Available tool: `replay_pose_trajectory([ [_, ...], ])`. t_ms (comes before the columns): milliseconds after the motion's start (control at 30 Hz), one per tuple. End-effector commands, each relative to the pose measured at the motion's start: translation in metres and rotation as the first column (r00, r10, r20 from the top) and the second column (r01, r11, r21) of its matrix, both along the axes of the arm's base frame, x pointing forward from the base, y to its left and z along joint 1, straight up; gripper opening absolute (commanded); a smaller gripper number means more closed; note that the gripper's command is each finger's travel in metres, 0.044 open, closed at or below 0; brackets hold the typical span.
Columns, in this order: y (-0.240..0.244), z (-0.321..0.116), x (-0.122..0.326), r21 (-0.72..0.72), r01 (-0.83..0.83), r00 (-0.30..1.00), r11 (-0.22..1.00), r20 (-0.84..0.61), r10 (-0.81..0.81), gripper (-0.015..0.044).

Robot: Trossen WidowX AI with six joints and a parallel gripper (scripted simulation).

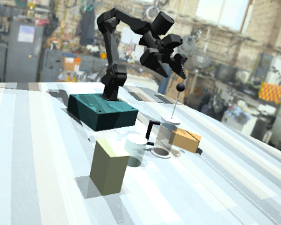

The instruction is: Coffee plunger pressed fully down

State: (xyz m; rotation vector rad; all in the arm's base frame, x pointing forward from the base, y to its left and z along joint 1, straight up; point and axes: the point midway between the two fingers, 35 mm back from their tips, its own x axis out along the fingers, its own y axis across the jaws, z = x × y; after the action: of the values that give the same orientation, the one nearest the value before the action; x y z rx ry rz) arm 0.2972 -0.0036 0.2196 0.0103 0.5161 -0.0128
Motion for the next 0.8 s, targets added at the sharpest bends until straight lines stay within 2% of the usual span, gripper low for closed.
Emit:
replay_pose_trajectory([
  [0,0.0,-0.004,-0.001,-0.005,-0.003,1.0,1.0,0.011,0.003,0.044],
  [767,-0.001,-0.021,0.03,-0.005,-0.002,1.0,1.0,0.014,0.002,0.044],
])
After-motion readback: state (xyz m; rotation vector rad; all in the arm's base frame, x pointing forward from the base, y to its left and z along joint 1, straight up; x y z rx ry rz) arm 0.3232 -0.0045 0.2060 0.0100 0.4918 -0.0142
